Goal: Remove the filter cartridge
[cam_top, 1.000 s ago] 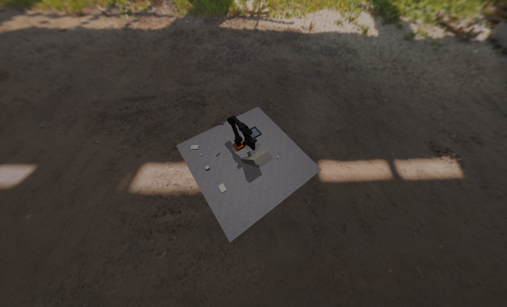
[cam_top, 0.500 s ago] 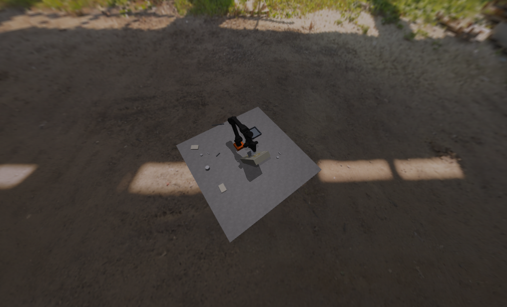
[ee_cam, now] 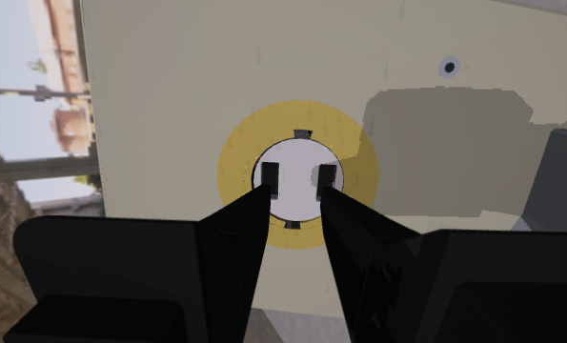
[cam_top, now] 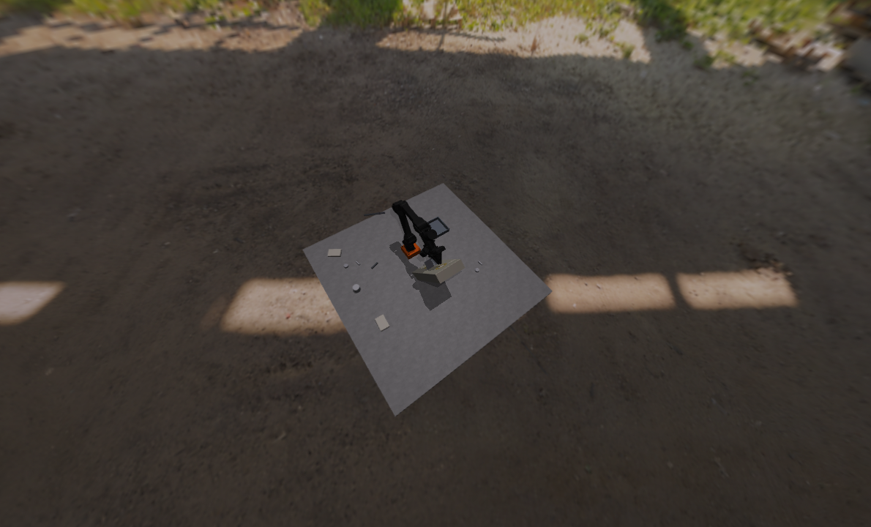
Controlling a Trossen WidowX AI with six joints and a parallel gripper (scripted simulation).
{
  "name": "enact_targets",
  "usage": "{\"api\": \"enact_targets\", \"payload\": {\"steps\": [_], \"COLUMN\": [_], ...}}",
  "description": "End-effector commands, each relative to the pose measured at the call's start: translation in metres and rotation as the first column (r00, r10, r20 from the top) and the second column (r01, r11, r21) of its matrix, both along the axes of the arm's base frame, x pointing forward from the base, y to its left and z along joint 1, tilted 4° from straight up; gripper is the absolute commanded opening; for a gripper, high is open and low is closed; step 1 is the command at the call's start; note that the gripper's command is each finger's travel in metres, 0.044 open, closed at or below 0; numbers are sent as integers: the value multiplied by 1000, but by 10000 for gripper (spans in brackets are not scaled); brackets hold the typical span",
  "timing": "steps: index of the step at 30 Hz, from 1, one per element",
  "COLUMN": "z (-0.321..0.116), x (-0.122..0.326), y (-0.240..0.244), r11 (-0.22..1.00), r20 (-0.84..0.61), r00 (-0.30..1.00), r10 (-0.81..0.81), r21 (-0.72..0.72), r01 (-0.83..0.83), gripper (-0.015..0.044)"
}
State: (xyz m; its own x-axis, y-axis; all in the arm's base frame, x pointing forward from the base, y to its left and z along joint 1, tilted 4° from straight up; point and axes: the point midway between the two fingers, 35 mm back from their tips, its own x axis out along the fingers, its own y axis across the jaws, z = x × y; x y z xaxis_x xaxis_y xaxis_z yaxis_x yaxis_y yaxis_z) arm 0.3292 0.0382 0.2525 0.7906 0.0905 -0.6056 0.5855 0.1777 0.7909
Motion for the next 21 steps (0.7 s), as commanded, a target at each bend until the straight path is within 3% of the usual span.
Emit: {"api": "enact_targets", "payload": {"steps": [1, 21], "z": [-5, -7], "x": [5, 8], "y": [1, 2], "r11": [1000, 1000], "r20": [-4, -3], "r00": [1000, 1000], "r10": [1, 1], "r21": [6, 6], "r01": [-1, -1], "gripper": [109, 109]}}
